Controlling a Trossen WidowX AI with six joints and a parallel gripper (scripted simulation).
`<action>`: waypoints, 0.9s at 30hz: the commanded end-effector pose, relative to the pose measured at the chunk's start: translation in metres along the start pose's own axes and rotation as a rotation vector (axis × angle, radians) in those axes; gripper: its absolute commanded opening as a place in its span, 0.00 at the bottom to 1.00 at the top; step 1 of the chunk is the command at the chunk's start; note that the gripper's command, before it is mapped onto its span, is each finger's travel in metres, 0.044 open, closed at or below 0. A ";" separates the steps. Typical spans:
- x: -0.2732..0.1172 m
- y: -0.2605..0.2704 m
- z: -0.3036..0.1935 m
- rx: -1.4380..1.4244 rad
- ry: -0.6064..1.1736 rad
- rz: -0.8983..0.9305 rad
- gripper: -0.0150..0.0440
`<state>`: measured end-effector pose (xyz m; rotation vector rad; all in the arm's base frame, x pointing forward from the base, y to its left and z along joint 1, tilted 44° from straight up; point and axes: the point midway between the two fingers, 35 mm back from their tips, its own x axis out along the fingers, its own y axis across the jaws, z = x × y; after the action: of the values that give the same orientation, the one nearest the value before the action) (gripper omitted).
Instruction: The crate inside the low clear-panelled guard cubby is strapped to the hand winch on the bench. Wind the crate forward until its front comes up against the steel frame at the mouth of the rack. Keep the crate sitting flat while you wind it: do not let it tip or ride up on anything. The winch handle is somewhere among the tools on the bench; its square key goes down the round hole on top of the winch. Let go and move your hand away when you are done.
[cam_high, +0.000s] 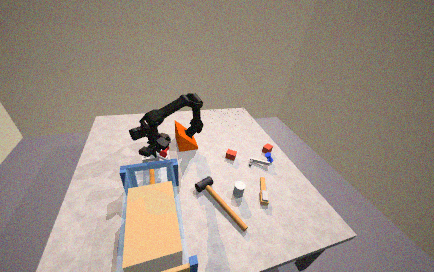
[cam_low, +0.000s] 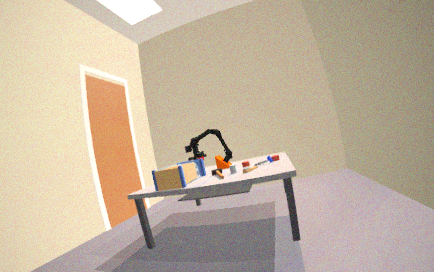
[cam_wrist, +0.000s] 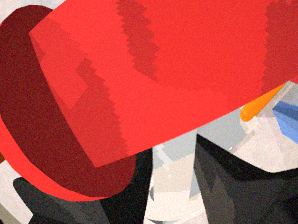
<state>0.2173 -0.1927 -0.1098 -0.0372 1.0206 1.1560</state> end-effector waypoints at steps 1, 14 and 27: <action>0.004 0.002 0.000 -0.022 0.006 0.009 0.25; 0.004 0.000 0.000 0.021 0.005 0.005 0.25; 0.004 -0.002 0.000 0.067 0.005 0.001 0.25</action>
<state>0.2181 -0.1931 -0.1105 0.0052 1.0539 1.1211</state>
